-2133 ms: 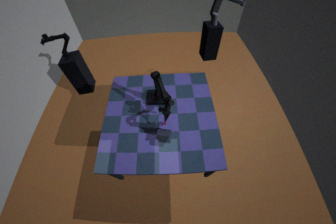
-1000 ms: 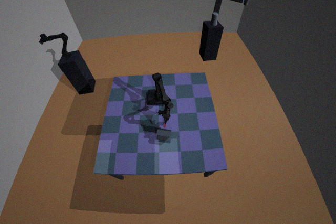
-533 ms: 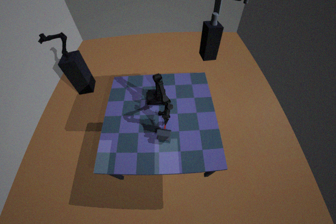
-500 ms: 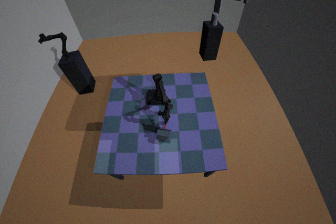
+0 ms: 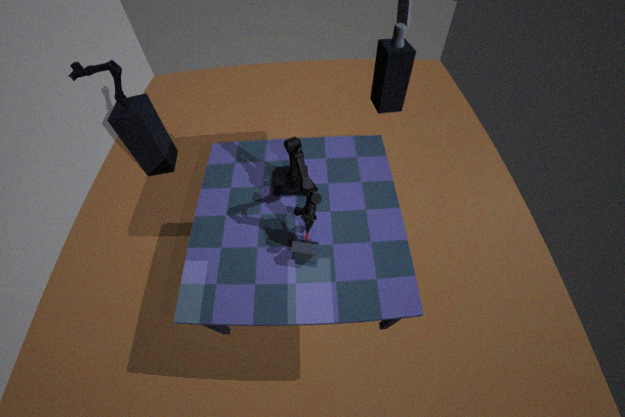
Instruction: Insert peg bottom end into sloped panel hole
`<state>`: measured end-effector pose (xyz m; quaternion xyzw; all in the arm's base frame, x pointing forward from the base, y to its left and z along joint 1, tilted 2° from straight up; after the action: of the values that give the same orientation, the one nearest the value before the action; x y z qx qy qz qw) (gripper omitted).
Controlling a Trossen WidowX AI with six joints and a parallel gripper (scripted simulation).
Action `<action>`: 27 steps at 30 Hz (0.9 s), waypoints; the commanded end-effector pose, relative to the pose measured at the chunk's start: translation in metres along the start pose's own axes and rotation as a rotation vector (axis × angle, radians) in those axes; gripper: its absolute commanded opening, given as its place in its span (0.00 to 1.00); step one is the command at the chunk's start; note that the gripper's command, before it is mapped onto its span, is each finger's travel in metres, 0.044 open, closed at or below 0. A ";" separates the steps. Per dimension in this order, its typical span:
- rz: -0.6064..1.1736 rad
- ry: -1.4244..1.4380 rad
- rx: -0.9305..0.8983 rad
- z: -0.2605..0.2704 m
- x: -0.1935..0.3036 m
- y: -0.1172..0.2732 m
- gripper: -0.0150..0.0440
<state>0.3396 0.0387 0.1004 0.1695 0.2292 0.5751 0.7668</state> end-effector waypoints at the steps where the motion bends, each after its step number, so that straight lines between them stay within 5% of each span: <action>1: 0.002 0.004 0.003 -0.001 0.001 -0.003 0.25; 27: 0.002 0.004 0.003 -0.002 0.001 -0.012 0.25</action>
<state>0.3469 0.0367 0.0949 0.1694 0.2289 0.5749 0.7670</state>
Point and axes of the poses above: the point midway between the two fingers, 35 mm back from their tips, its own y axis back along the fingers, its own z axis across the jaws, x = y × z, the point moved 4 cm from there along y, back along the fingers, and after that the axes turned 12 degrees about y, right-handed, at the moved point
